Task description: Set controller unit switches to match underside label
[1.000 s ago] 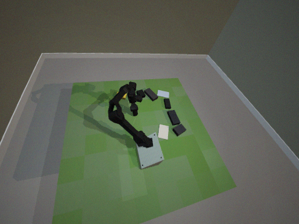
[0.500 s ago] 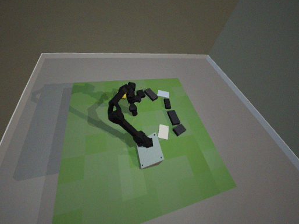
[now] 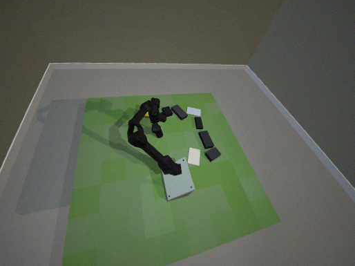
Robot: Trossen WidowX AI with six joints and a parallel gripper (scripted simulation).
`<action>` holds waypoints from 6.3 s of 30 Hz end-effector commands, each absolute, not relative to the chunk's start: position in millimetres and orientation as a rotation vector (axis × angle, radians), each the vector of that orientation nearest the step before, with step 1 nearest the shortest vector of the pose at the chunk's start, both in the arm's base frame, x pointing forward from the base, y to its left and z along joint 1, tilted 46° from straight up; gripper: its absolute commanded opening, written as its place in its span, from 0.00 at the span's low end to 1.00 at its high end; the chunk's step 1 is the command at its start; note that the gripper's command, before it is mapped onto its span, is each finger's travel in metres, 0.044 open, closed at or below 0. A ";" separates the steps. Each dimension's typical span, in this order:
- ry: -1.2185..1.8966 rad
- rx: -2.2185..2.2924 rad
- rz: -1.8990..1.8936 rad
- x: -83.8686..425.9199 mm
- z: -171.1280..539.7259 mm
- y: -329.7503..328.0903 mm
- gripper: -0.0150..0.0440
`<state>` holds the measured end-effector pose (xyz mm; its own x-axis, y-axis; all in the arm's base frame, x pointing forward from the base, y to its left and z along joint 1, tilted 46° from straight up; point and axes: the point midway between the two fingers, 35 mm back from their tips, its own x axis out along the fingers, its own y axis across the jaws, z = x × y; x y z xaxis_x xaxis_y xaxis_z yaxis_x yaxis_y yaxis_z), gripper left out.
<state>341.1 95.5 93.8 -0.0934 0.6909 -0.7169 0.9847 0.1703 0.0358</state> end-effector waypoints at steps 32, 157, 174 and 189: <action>1.875 1.586 -0.616 334.4 103.4 125.5 0.83; 1.878 1.589 -0.611 317.2 94.4 221.3 0.83; 1.879 1.590 -0.611 315.6 85.9 231.3 0.83; 1.883 1.588 -0.601 314.6 83.4 236.6 0.83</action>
<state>314.2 238.0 84.3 -0.1098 0.7164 -0.6890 0.9812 0.1890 0.0401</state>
